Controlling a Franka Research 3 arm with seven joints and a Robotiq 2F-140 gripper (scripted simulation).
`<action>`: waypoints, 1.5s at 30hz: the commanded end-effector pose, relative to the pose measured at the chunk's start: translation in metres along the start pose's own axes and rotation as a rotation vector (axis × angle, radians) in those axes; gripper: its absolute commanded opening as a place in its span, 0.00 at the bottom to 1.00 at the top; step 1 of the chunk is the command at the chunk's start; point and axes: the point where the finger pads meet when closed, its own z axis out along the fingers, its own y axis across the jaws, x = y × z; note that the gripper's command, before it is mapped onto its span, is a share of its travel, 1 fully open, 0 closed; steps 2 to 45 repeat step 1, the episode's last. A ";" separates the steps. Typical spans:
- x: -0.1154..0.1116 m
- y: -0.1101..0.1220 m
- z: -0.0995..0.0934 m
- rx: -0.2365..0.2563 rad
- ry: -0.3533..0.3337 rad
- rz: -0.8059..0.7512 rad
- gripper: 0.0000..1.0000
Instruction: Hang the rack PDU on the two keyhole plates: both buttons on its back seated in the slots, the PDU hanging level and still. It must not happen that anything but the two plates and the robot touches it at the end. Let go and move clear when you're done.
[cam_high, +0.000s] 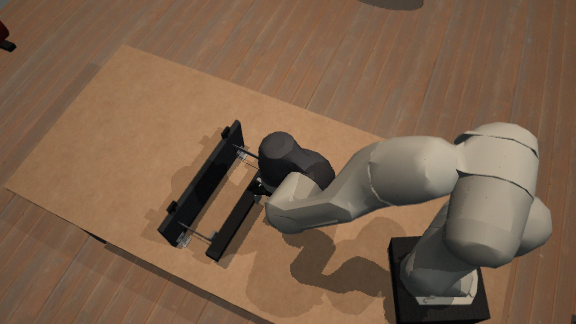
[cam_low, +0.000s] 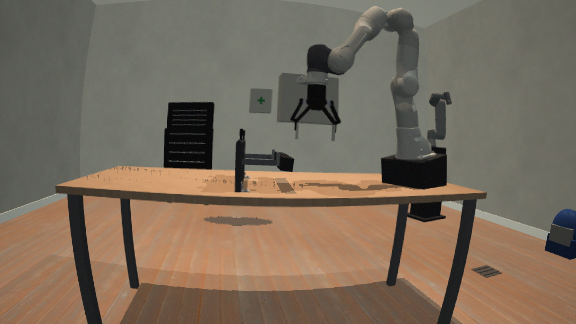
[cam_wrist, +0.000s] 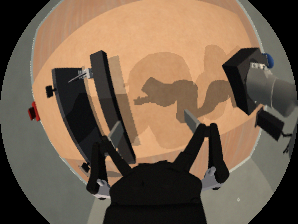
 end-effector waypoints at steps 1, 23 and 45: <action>0.000 -0.001 0.000 0.003 -0.002 -0.001 1.00; 0.000 -0.001 0.000 0.003 -0.002 -0.001 1.00; 0.000 -0.001 0.000 0.003 -0.002 -0.001 1.00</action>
